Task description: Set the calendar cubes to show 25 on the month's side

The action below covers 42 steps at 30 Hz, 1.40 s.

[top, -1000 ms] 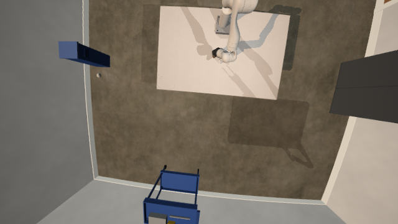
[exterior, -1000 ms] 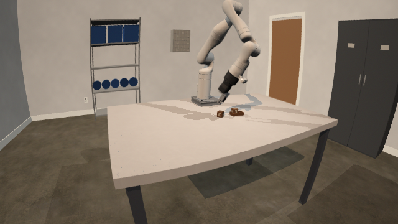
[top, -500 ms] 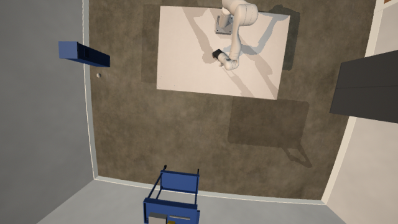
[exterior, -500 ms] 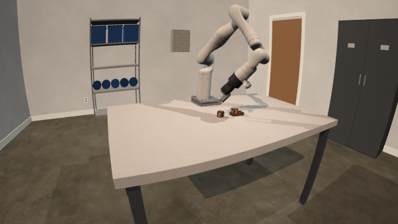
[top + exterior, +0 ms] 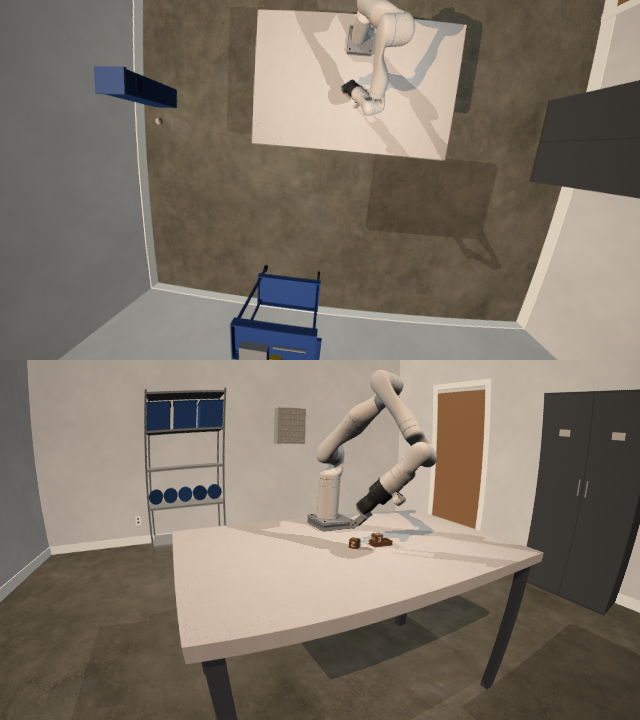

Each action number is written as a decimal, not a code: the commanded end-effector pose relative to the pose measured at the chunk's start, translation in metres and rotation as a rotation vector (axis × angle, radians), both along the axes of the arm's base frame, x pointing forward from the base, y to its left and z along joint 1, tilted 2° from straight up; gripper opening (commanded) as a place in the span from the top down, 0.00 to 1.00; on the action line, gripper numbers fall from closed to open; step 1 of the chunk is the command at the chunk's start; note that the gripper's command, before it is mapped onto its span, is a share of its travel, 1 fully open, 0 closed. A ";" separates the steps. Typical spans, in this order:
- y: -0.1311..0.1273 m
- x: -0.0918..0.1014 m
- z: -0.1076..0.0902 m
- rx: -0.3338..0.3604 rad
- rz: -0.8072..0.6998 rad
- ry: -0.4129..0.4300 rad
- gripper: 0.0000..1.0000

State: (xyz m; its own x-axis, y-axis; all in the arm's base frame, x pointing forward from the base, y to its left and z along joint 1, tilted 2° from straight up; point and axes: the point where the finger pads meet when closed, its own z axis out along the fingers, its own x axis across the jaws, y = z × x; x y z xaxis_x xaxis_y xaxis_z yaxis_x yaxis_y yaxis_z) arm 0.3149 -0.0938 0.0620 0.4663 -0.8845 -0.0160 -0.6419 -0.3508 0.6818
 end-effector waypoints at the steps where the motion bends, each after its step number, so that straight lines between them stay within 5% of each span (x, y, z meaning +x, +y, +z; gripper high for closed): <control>1: 0.000 0.000 0.000 0.000 0.000 -0.001 0.10; 20: 0.000 0.000 -0.006 0.000 0.000 -0.001 0.10; 42: 0.001 0.001 -0.039 0.000 0.000 -0.001 0.10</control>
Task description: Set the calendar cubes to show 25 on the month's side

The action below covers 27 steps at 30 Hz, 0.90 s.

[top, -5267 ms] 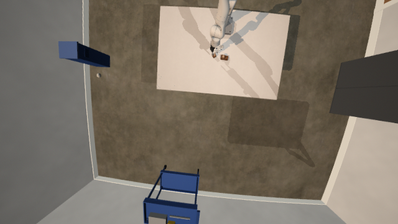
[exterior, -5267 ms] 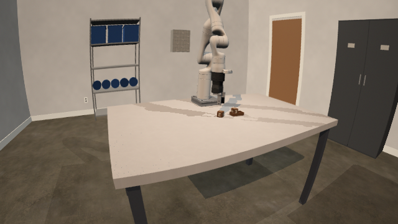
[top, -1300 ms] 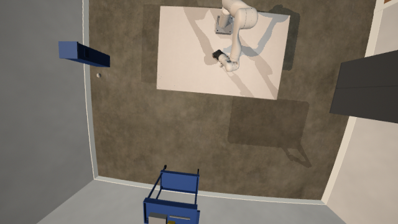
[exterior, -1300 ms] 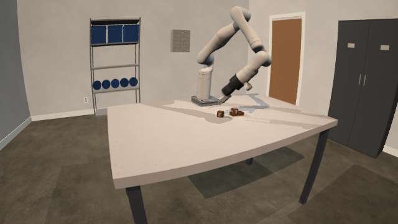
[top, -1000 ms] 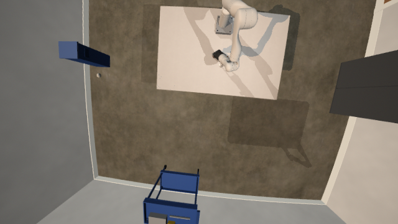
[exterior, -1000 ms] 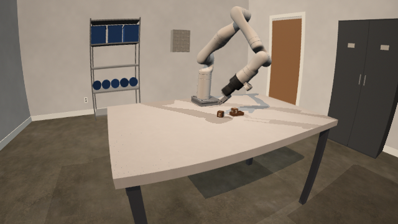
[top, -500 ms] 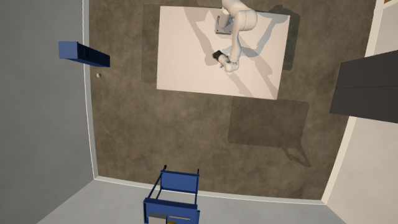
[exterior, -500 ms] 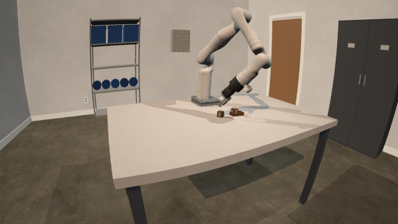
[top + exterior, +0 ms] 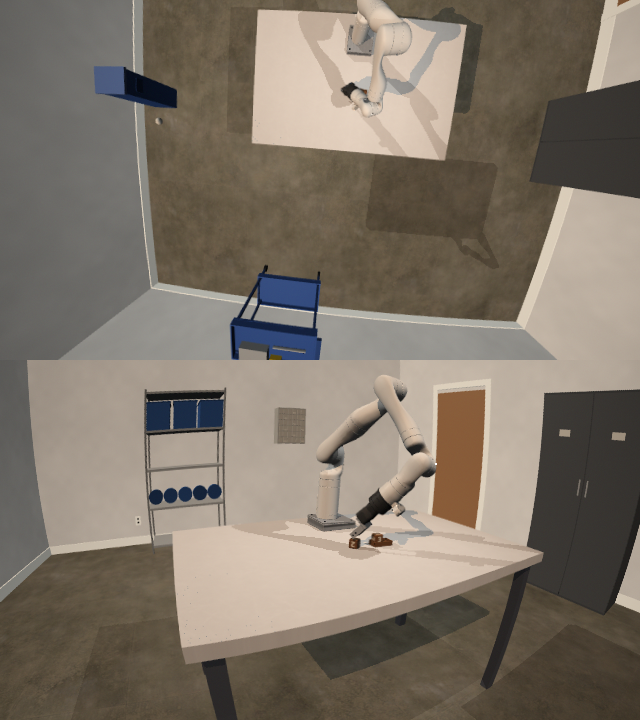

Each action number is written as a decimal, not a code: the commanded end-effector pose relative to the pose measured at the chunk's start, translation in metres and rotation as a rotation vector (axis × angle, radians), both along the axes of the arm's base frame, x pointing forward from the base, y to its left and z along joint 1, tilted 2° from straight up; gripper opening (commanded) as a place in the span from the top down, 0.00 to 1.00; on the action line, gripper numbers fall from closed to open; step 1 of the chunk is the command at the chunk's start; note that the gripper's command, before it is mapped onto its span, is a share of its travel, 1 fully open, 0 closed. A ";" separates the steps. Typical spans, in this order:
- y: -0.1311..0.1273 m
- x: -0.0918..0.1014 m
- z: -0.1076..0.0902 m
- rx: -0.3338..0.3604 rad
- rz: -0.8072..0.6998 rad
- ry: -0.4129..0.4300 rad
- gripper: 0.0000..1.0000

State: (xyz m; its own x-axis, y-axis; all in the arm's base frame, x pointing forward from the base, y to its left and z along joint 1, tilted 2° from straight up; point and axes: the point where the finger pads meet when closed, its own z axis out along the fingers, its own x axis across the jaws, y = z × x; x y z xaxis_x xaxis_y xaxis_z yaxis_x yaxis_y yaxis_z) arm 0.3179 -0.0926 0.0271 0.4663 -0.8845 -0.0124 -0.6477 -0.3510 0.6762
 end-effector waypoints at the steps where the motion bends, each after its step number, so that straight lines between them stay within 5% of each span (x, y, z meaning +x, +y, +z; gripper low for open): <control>1: 0.000 -0.002 -0.007 -0.001 0.000 0.007 0.10; 27: 0.001 -0.001 -0.034 -0.001 0.000 0.007 0.10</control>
